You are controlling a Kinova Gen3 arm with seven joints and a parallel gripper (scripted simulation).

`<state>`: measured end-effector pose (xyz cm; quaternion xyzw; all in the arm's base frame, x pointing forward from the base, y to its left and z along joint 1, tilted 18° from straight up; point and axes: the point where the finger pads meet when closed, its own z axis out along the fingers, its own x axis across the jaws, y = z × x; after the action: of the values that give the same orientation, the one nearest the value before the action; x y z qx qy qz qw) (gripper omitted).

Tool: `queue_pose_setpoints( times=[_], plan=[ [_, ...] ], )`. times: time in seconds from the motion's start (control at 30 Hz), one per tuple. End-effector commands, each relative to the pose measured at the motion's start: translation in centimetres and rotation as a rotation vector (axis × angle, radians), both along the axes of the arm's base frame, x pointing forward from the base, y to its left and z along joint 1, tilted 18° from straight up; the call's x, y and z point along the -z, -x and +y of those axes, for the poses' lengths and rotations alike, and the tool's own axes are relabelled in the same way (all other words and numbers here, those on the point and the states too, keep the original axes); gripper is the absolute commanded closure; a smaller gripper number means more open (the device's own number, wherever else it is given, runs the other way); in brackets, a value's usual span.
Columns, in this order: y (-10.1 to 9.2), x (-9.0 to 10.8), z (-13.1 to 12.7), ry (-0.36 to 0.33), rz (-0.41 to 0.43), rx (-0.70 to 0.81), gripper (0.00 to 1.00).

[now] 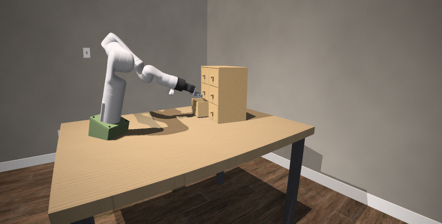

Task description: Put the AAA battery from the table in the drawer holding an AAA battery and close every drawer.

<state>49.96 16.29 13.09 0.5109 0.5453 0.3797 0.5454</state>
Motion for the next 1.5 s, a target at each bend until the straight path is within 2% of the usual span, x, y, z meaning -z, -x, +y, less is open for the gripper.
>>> queue_pose_setpoints(
  times=[0.0,0.27,0.77,0.83,1.23,1.47],
  plan=[
    [0.5,0.0,0.3,0.002,-0.001,-0.006,0.0],
    [2.0,0.2,0.4,0.002,-0.001,-0.006,0.0],
    [7.1,1.1,0.8,0.002,-0.001,-0.006,0.0],
    [7.1,1.1,0.8,0.002,-0.001,-0.006,0.0],
    [11.1,1.7,1.1,0.002,-0.001,-0.006,0.0],
    [12.2,1.9,1.2,0.002,-0.001,-0.006,0.0]
  ],
)
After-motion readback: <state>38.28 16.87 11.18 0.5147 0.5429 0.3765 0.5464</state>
